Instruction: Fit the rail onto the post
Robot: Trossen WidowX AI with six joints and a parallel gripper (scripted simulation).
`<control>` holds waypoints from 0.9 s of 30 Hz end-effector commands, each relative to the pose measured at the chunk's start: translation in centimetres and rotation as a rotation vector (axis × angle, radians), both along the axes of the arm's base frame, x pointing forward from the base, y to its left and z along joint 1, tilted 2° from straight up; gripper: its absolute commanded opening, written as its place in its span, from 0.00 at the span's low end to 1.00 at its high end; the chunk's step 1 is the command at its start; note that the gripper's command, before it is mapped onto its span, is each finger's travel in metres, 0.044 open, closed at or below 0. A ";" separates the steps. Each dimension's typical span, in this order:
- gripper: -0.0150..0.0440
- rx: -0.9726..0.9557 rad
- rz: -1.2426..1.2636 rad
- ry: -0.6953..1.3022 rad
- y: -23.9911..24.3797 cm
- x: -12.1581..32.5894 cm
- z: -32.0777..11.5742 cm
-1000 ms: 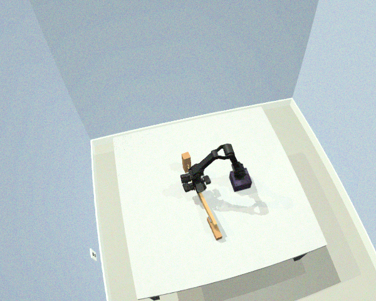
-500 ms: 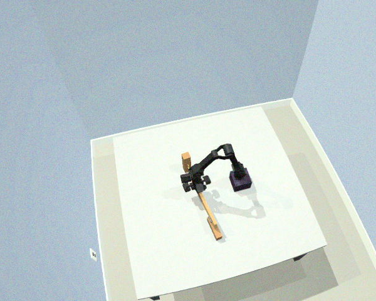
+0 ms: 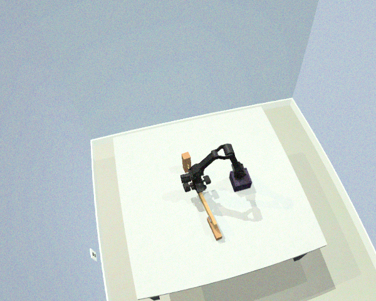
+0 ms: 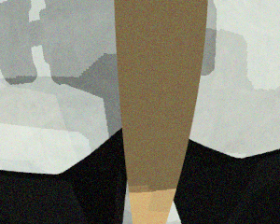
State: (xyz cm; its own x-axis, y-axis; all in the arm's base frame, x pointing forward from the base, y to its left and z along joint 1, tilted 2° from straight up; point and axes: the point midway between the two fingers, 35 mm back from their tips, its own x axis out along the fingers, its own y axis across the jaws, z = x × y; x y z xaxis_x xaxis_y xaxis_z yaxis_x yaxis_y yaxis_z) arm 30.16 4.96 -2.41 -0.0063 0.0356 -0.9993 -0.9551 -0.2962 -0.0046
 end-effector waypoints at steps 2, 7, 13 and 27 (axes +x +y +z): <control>0.25 0.000 0.003 -0.006 0.1 0.1 0.5; 0.25 0.000 0.003 -0.006 0.1 0.2 0.8; 0.25 0.000 0.003 -0.006 0.1 0.3 1.1; 0.25 0.000 0.003 -0.007 0.1 0.5 1.8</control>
State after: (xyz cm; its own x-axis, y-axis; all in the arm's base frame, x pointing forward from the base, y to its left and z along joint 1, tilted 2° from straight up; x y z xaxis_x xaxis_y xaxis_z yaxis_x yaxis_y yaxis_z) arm 30.24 4.89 -1.33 -0.0177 0.0257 -0.9995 -0.9552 -0.2959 0.0093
